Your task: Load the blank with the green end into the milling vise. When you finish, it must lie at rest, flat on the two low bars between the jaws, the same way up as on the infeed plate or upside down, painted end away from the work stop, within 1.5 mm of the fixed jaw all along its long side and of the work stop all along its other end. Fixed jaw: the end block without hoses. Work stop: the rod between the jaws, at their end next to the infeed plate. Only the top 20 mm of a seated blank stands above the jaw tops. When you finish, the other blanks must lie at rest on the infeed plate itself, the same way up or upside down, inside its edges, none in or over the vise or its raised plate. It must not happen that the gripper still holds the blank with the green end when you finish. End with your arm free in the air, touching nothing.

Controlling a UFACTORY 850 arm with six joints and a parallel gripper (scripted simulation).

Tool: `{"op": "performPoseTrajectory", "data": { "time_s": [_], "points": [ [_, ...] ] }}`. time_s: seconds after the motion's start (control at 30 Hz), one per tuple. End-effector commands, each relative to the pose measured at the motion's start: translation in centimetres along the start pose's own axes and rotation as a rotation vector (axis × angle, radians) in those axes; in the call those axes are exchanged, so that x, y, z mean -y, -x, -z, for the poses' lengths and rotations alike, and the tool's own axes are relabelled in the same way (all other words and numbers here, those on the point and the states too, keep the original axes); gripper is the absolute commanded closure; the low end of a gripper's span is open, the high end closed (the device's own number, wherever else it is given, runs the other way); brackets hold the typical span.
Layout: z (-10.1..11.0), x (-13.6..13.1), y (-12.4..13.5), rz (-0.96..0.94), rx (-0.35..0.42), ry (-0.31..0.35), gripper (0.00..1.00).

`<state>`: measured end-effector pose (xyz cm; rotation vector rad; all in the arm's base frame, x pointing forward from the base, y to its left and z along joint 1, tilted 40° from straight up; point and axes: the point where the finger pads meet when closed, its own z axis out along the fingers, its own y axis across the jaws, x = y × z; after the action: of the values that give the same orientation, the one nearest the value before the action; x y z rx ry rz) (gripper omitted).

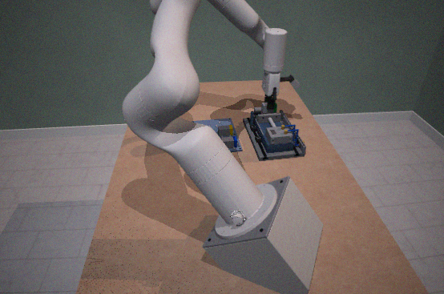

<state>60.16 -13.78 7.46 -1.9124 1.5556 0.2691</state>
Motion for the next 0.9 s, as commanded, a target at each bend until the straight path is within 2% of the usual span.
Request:
{"op": "performPoseTrajectory", "data": {
  "time_s": [0.0, 0.87],
  "points": [
    [0.09, 0.07, -0.04, 0.000, -0.001, -0.001, 1.00],
    [0.41, 0.07, -0.05, 0.000, -0.001, -0.001, 1.00]
  ]
}}
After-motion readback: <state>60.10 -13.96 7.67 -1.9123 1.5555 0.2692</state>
